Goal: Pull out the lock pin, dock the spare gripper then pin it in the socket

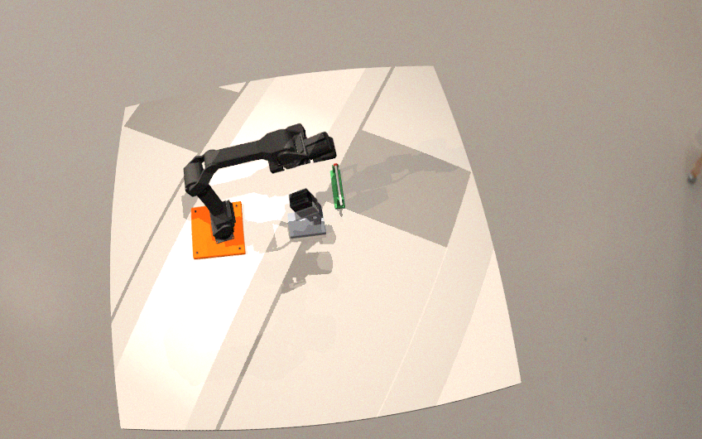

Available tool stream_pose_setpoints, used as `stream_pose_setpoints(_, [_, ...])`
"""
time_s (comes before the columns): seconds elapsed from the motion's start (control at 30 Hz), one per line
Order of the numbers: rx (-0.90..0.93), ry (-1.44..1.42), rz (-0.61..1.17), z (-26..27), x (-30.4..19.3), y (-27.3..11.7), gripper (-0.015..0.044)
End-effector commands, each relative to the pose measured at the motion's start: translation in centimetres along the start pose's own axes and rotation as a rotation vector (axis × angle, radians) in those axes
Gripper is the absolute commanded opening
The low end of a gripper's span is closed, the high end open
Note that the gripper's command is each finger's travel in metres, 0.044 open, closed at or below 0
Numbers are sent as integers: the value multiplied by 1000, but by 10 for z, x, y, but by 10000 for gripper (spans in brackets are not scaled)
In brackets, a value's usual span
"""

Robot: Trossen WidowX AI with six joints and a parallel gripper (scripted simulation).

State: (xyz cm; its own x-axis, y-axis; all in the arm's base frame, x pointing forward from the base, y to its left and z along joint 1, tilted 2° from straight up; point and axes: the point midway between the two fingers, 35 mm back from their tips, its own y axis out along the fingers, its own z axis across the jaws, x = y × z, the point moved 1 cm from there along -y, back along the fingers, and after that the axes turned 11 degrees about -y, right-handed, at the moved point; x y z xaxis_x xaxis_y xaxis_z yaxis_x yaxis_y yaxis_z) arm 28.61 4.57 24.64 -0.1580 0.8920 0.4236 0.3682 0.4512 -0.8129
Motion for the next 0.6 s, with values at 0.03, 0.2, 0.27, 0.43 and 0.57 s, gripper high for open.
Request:
stream_pose_setpoints(0.03, [129,37,163,-27,-14,21,180])
stream_pose_setpoints(0.2, [268,42,368,-51,-28,52,180])
stream_pose_setpoints(0.27, [318,34,454,-59,-32,65,180])
stream_pose_setpoints(0.43, [408,-8,645,-72,-38,97,180])
stream_pose_setpoints(0.57, [411,-10,652,-73,-39,97,180])
